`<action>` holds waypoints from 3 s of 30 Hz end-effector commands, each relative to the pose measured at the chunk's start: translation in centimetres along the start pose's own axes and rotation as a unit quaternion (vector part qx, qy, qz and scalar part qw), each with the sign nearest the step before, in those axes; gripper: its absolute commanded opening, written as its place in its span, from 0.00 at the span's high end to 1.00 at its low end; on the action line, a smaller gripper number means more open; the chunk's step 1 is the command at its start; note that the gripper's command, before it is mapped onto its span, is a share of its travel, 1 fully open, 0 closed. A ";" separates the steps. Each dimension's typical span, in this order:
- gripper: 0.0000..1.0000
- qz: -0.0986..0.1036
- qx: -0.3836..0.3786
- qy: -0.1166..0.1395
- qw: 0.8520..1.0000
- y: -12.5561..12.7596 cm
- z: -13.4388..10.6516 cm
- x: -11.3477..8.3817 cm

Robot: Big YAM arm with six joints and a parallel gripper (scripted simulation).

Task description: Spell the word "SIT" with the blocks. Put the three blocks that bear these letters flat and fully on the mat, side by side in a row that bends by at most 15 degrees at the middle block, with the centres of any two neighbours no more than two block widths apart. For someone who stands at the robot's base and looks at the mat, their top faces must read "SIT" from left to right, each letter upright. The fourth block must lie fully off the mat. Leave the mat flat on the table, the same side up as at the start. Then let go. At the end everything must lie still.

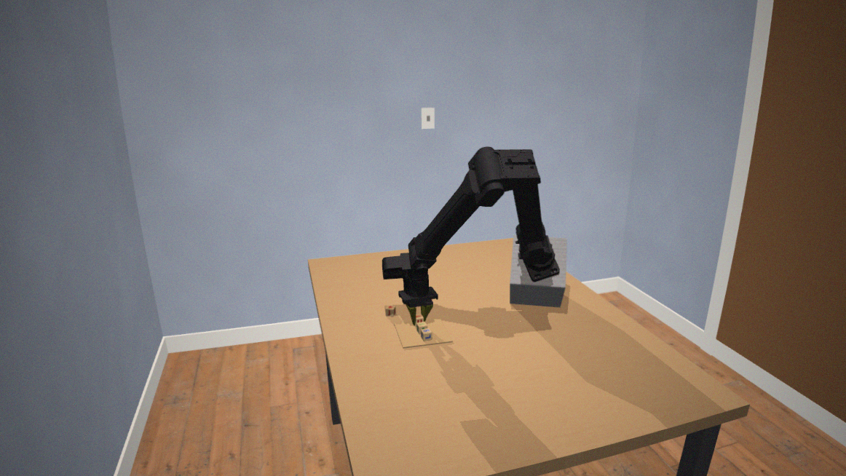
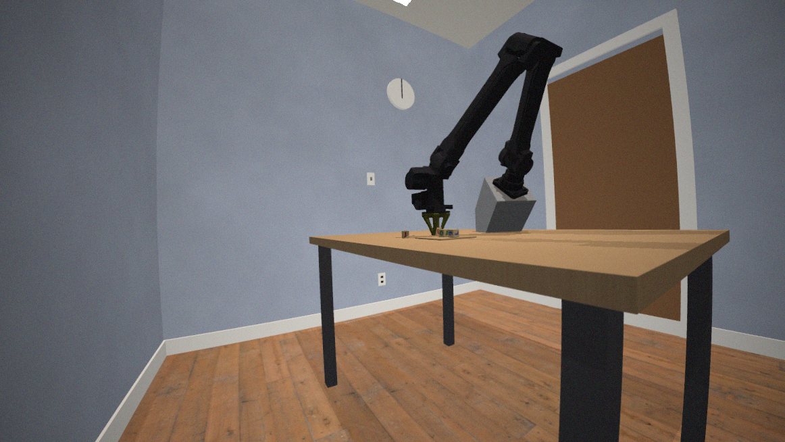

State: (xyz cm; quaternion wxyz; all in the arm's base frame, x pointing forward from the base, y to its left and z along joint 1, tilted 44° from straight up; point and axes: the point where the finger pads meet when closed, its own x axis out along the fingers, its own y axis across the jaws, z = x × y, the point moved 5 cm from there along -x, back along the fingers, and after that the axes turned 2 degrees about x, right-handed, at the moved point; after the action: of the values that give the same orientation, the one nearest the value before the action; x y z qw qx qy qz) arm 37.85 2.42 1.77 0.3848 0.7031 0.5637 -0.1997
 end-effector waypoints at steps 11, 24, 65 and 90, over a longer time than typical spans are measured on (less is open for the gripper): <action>0.80 0.015 -0.012 -0.003 1.000 1.6 -0.6 -0.8; 0.80 0.015 -0.012 -0.003 1.000 1.6 -0.7 -0.7; 0.80 0.009 -0.008 -0.002 1.000 1.2 -0.3 0.2; 0.80 0.010 -0.007 -0.003 1.000 1.2 -0.3 0.1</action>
State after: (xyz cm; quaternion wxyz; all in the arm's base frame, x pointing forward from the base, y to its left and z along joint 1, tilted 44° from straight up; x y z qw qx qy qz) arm 38.06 2.69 1.71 0.3862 0.7029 0.5633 -0.1984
